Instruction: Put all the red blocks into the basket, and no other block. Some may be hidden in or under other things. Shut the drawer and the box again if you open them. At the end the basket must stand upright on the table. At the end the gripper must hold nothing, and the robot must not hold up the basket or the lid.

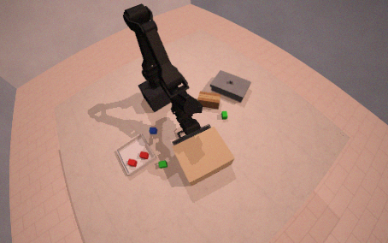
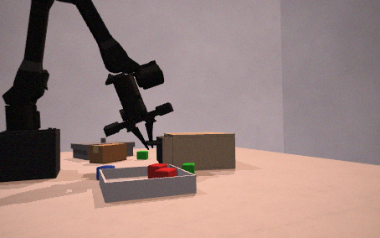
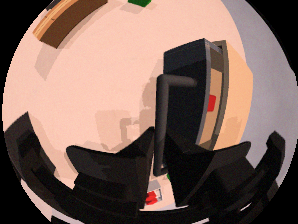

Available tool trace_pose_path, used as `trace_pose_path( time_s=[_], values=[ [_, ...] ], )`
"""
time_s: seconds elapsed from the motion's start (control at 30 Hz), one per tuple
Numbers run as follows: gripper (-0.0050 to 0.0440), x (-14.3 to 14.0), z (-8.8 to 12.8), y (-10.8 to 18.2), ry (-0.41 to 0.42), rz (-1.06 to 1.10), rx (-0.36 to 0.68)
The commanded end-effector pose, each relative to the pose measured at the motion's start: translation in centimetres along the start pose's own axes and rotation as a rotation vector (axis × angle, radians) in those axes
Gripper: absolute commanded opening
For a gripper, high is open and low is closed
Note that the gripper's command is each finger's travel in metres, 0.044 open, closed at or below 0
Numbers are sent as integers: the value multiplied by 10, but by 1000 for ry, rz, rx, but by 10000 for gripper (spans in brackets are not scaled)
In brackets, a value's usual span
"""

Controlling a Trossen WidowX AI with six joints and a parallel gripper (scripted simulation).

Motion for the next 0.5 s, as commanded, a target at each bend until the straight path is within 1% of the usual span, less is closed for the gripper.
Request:
trace_pose_path(
  time_s=[0.0, 0.17, 0.2, 0.47],
  values=[
    [0, 5, 0, 0, -10, 1, -1],
    [0, 3, 2, 0, -342, 1, 22],
    [0, 3, 2, 0, -358, 1, 24],
    [0, 4, 2, 0, -358, 1, 24]
  ],
)
Point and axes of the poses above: the point midway between the two fingers, 35 mm back from their tips, its own z axis back along the fingers, its own x axis across the jaws, y = z × x, the point moved 2 cm from there along z, back along the fingers, and after that the axes turned 4 degrees about -z, right-handed, at the moved point
